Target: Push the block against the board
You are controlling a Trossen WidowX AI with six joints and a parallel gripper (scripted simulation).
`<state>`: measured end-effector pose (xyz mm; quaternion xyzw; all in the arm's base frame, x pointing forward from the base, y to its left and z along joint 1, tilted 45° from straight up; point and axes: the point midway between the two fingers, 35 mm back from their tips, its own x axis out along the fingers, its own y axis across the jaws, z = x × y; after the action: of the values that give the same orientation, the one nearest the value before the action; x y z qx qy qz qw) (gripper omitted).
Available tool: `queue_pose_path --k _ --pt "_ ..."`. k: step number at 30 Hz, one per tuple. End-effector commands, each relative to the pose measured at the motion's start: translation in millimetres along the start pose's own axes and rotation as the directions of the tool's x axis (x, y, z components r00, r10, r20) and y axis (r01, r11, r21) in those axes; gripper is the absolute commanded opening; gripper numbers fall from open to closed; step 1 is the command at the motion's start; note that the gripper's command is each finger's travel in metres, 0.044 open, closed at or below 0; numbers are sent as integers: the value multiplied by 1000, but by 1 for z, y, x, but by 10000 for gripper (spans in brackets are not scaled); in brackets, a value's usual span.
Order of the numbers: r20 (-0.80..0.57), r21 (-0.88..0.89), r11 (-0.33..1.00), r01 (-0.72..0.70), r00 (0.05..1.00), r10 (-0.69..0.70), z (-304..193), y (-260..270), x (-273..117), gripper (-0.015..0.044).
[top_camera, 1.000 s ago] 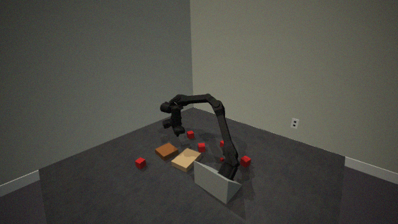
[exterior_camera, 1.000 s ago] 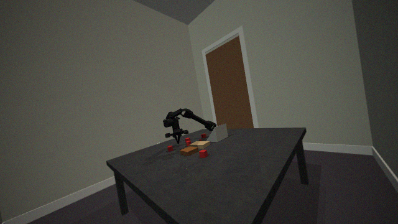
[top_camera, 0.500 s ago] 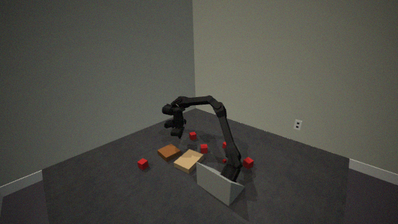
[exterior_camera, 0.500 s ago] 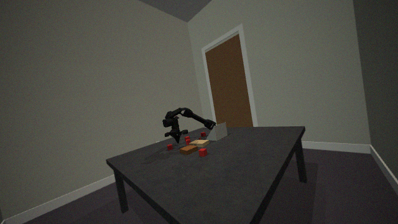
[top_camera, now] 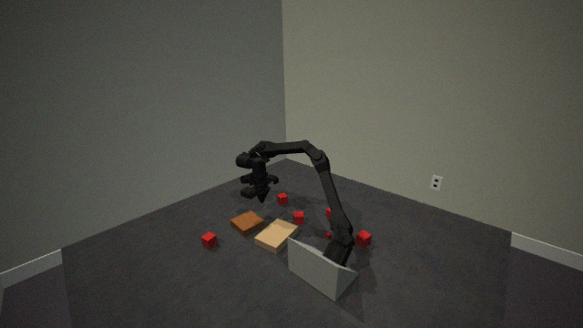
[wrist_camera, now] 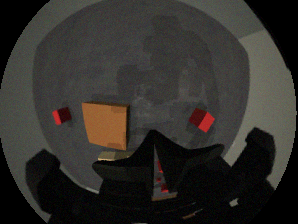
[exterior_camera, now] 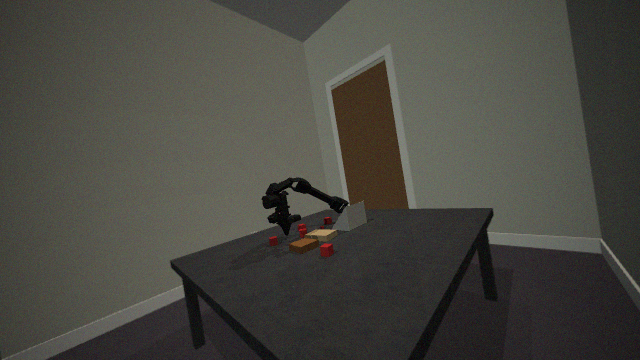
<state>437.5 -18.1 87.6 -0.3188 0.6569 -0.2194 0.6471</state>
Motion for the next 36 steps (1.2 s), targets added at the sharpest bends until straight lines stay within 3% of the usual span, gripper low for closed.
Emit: queue_pose_path --k 1,10,19,25,36 --pt "-4 121 993 -2 1000 3 1 2 1 0" --pt "-4 419 908 -1 1000 3 4 4 1 0" --pt "-4 677 736 1 1000 3 6 7 1 0" --pt "-4 694 720 1 1000 3 6 7 2 0" --pt "-4 909 417 2 1000 3 10 10 22 0"
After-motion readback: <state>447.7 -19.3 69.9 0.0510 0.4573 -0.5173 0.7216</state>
